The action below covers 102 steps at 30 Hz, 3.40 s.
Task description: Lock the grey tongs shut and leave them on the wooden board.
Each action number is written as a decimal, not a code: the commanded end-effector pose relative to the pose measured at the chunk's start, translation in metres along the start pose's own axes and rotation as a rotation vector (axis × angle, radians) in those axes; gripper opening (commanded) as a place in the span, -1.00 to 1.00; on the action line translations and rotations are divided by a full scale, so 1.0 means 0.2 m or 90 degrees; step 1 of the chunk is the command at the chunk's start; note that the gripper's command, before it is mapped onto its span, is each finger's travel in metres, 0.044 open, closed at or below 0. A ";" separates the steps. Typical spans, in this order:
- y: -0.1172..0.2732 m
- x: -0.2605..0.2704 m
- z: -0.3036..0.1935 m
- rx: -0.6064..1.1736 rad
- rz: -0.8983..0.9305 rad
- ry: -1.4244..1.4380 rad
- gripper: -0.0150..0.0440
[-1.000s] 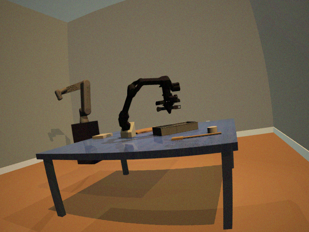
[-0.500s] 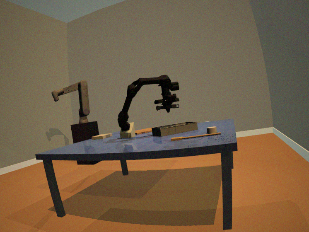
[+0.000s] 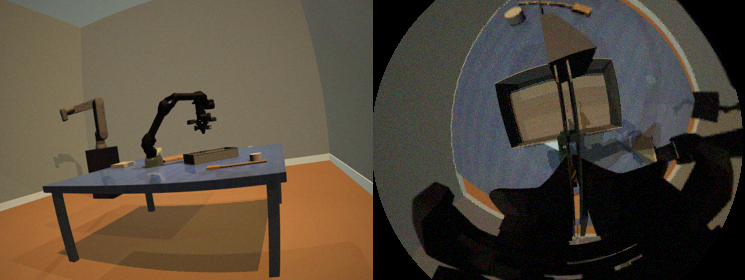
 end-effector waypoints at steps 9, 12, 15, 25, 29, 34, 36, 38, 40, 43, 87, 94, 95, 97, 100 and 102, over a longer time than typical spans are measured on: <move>0.00 0.09 -0.47 0.003 0.003 -0.146 -1.00; -0.01 0.10 -0.58 0.002 0.001 -0.183 -1.00; -0.02 0.10 -0.69 -0.001 -0.002 -0.221 -1.00; -0.04 0.09 -0.79 -0.003 -0.003 -0.240 -1.00; -0.03 0.08 -0.81 -0.002 -0.003 -0.168 -1.00; -0.02 0.07 -0.86 0.000 -0.001 -0.048 -1.00; -0.02 0.06 -0.87 0.001 -0.001 0.001 -1.00; -0.01 0.06 -0.89 0.002 0.000 0.049 -1.00; -0.01 0.05 -0.91 0.003 0.000 0.097 -1.00; -0.01 0.04 -0.93 0.003 0.002 0.170 -1.00; 0.04 -0.13 -1.30 0.003 0.018 1.232 -1.00; 0.04 -0.16 -1.36 0.001 0.020 1.401 -1.00; 0.04 -0.17 -1.37 0.001 0.021 1.425 -1.00; 0.04 -0.18 -1.38 0.000 0.021 1.473 -1.00; 0.04 -0.19 -1.41 -0.001 0.022 1.546 -1.00; 0.04 -0.20 -1.42 -0.001 0.022 1.594 -1.00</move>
Point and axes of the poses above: the point midway between the two fingers, 35 mm back from their tips, its own y axis back along the fingers, its own x axis across the jaws, z = x × y, the point moved 7 cm from there along y, back along the fingers, and after that the axes turned 1 degree about y, right-handed, at the moved point
